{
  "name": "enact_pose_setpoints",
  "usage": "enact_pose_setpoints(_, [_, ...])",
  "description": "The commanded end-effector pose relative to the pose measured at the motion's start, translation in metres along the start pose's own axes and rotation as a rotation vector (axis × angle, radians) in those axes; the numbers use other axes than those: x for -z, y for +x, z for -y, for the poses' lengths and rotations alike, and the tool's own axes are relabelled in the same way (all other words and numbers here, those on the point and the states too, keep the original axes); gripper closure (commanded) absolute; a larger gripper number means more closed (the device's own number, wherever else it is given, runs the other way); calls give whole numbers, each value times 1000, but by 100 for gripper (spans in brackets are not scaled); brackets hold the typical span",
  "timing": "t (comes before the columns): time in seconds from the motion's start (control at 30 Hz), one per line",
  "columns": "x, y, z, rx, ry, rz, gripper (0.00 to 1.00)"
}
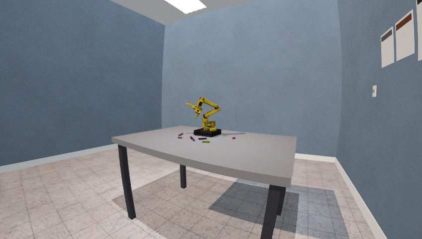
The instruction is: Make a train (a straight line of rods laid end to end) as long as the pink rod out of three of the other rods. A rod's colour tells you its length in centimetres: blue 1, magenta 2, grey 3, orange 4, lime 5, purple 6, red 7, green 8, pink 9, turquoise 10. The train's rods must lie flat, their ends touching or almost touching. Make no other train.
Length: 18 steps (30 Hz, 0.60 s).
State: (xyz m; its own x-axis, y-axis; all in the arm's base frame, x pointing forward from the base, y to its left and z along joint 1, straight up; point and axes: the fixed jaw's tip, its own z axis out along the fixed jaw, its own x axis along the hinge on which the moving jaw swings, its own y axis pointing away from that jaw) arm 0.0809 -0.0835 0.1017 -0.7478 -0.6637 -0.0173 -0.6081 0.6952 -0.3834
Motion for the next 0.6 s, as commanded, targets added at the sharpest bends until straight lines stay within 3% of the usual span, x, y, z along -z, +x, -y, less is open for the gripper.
enact_pose_setpoints(0.0, [-1,-1,-4,12,-15,3,0])
enact_pose_setpoints(0.43, [0,-17,-6,148,-17,58,0])
enact_pose_setpoints(0.57, [1,-34,-10,296,-20,118,0])
